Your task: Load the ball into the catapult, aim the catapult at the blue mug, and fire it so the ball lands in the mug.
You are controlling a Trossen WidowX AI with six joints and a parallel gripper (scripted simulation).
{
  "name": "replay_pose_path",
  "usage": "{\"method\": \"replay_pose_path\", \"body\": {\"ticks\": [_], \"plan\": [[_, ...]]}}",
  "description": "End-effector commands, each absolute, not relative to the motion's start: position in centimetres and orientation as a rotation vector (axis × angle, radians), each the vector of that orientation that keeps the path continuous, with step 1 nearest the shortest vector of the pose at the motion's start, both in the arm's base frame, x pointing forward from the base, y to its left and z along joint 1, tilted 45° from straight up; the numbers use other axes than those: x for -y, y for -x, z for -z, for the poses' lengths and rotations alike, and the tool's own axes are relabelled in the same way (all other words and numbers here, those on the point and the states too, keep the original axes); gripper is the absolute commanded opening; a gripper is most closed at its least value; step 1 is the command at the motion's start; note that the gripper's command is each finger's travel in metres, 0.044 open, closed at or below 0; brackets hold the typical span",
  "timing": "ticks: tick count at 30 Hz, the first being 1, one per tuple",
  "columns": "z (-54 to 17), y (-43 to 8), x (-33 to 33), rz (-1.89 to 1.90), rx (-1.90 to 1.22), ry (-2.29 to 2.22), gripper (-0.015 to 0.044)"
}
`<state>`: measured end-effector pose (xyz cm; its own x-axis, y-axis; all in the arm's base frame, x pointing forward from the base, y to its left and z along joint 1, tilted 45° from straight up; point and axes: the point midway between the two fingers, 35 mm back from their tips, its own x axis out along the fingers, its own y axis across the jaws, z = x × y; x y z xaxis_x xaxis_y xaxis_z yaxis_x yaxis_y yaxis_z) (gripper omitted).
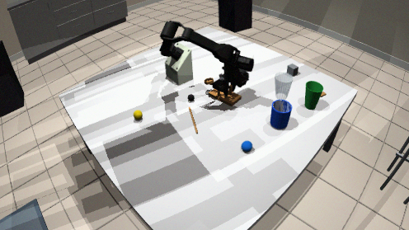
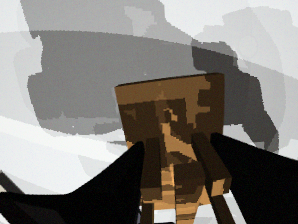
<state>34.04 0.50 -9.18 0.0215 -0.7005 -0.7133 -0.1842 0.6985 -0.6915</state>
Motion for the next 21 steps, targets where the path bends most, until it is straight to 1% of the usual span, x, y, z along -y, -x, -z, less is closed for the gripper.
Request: {"method": "replay_pose_path", "body": {"ticks": [1,4,17,19,21], "plan": [[9.1,-34.1,-0.6,0.467,-1.530,0.755,0.0000],[9.1,-34.1,-0.6,0.467,-1.530,0.755,0.0000],[9.1,-34.1,-0.6,0.467,-1.530,0.755,0.0341],[8.5,-34.2,-1.3,0.465,-1.530,0.754,0.0394],[6.4,-34.3,-3.6,0.461,-1.530,0.752,0.0440]]}}
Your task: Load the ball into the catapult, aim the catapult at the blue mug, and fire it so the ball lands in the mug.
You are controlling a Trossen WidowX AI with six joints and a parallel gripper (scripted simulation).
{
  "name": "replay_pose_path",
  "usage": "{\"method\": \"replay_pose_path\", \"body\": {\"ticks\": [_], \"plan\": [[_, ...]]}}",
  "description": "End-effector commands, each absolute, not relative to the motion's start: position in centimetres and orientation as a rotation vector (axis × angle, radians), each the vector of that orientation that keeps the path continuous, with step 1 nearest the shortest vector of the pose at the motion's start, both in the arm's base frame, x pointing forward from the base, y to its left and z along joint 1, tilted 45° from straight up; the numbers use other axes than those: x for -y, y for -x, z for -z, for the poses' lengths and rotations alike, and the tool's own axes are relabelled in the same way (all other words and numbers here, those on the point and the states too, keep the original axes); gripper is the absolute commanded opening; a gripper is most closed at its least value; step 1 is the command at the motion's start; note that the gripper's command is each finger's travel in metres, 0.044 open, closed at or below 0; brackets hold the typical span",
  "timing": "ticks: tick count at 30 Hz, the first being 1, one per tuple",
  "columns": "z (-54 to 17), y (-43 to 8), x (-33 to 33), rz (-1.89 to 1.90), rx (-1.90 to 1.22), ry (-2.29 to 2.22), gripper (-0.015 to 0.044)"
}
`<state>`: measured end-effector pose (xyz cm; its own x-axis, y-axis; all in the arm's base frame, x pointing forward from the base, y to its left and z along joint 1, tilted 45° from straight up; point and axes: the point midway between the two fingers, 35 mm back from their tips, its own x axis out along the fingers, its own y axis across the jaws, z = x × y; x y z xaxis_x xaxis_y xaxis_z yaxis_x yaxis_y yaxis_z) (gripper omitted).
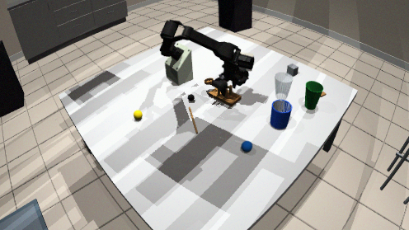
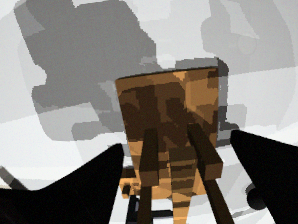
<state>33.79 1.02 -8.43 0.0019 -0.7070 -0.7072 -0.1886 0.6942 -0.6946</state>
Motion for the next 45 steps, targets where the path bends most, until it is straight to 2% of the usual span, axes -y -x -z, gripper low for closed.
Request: {"method": "replay_pose_path", "body": {"ticks": [1,4,13,18,45], "plan": [[5.2,-34.2,-4.8,0.460,-1.531,0.752,0.0440],[2.3,-33.8,-7.5,0.461,-1.531,0.753,0.0440],[2.4,-33.6,-7.3,0.460,-1.520,0.763,0.0440],[5.6,-33.7,-4.2,0.461,-1.520,0.764,0.0440],[8.4,-33.9,-1.5,0.462,-1.519,0.765,0.0440]]}}
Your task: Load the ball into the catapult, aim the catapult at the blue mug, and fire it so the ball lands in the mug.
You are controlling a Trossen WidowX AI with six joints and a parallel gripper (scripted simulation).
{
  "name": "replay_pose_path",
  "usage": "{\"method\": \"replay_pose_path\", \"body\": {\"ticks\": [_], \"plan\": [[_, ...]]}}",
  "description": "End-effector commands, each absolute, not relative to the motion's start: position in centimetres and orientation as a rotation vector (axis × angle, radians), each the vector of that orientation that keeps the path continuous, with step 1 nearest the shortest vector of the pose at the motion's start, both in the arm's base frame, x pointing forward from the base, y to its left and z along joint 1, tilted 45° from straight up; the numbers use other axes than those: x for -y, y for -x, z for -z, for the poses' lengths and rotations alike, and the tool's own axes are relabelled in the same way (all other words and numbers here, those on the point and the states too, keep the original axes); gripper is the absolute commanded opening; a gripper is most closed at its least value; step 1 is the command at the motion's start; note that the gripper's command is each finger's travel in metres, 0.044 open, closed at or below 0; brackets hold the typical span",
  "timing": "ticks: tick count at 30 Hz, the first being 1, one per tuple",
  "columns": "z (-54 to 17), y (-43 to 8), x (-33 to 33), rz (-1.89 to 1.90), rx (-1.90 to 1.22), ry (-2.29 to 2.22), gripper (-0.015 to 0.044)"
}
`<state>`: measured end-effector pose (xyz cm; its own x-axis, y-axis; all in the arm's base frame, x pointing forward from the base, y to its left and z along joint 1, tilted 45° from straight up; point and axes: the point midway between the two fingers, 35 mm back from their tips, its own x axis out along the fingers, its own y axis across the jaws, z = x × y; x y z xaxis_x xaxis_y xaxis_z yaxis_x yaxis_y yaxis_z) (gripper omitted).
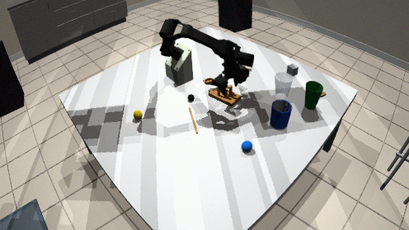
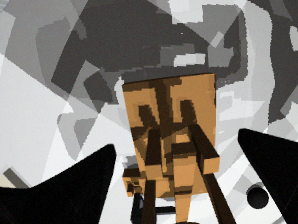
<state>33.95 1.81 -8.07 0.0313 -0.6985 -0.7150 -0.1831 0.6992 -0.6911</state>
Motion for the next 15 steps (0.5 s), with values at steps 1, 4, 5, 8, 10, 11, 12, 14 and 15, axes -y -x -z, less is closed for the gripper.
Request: {"method": "replay_pose_path", "body": {"ticks": [1,4,5,8,10,11,12,14,15], "plan": [[8.5,-33.9,-1.3,0.462,-1.519,0.765,0.0440],[8.8,-33.9,-1.0,0.463,-1.519,0.765,0.0440],[8.9,-33.9,-0.9,0.463,-1.519,0.765,0.0440],[9.2,-33.9,-0.5,0.463,-1.519,0.765,0.0440],[9.4,-33.9,-0.3,0.464,-1.519,0.766,0.0440],[9.5,-33.9,-0.2,0.464,-1.519,0.766,0.0440],[9.3,-33.9,-0.5,0.463,-1.521,0.757,0.0414],[9.3,-33.9,-0.5,0.463,-1.521,0.757,0.0361],[9.3,-33.9,-0.5,0.463,-1.521,0.757,0.0335]]}}
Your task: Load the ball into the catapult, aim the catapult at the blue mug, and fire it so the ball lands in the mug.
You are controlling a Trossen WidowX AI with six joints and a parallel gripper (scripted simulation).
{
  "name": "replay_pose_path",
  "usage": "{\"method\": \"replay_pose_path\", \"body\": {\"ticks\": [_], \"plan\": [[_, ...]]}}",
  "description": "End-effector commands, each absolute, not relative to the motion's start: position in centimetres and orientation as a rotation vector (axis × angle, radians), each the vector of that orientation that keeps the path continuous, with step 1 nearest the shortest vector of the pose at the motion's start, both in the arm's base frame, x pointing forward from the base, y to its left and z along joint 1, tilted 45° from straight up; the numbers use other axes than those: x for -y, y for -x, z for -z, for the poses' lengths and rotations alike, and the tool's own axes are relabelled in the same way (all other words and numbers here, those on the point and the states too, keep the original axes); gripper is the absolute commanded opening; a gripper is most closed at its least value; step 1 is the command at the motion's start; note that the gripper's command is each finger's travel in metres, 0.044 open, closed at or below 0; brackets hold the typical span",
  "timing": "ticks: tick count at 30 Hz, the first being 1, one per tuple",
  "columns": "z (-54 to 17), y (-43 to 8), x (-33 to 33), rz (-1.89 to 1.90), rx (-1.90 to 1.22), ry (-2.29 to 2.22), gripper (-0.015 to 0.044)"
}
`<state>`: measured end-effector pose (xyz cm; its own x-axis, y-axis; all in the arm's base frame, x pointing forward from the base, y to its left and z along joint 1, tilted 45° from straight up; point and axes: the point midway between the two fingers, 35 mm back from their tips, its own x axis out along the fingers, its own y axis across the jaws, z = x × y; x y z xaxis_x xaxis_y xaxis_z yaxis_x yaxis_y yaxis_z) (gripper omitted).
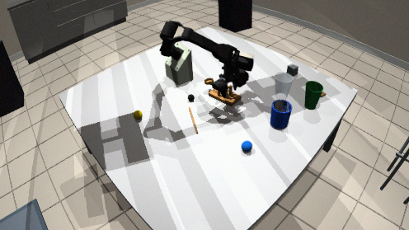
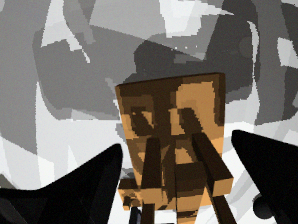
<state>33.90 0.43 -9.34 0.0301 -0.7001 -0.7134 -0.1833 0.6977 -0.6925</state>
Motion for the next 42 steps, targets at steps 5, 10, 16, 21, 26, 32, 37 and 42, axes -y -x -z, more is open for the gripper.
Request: {"method": "replay_pose_path", "body": {"ticks": [5,10,16,21,26,32,37,42], "plan": [[9.3,-33.9,-0.5,0.463,-1.521,0.757,0.0204],[9.3,-33.9,-0.5,0.463,-1.521,0.757,0.0131],[7.6,-33.9,-2.3,0.462,-1.521,0.756,0.0032],[5.7,-33.8,-4.0,0.463,-1.521,0.757,0.0000],[6.1,-34.0,-3.7,0.462,-1.520,0.760,0.0000],[6.8,-34.1,-3.0,0.462,-1.520,0.761,0.0000],[7.4,-34.1,-2.4,0.462,-1.520,0.762,0.0000],[8.0,-34.2,-1.8,0.462,-1.519,0.763,0.0000]]}}
